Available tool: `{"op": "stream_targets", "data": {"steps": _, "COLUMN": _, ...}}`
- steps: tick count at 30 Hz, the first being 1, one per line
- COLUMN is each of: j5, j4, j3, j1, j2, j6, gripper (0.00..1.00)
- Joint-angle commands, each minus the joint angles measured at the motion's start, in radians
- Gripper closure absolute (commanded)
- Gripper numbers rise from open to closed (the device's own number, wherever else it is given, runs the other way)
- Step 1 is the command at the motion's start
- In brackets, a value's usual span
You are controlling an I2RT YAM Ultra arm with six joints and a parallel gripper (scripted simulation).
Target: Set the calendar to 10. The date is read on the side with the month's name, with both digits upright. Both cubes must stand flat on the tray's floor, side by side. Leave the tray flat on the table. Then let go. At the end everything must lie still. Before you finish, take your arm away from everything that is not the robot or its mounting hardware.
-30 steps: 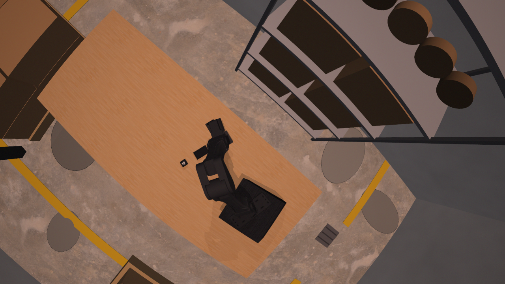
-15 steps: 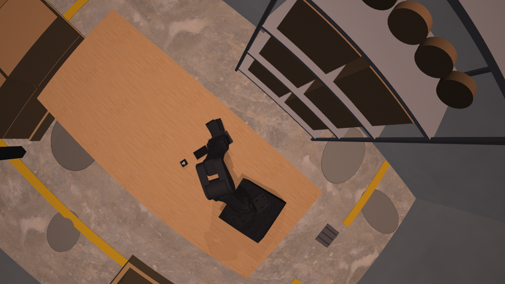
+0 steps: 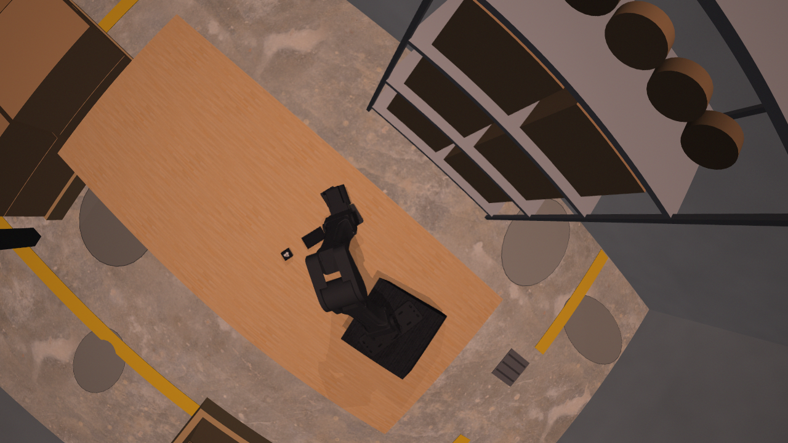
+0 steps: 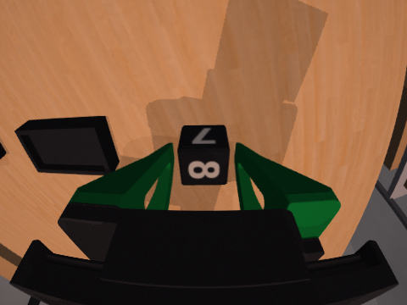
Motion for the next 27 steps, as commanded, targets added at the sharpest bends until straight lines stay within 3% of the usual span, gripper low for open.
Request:
{"op": "stream_targets", "data": {"steps": 1, "j5": -0.001, "j4": -0.007, "j3": 0.004, "j1": -0.006, "j2": -0.021, "j6": -0.003, "gripper": 0.55}}
{"op": "stream_targets", "data": {"steps": 11, "j5": -0.011, "j4": -0.124, "j3": 0.012, "j1": -0.035, "j2": -0.122, "j6": -0.032, "gripper": 0.55}}
{"op": "stream_targets", "data": {"steps": 19, "j5": -0.025, "j4": -0.288, "j3": 0.046, "j1": -0.077, "j2": -0.239, "j6": -0.073, "gripper": 0.55}}
{"op": "stream_targets", "data": {"steps": 27, "j5": -0.029, "j4": -0.337, "j3": 0.062, "j1": -0.09, "j2": -0.269, "j6": -0.086, "gripper": 0.55}}
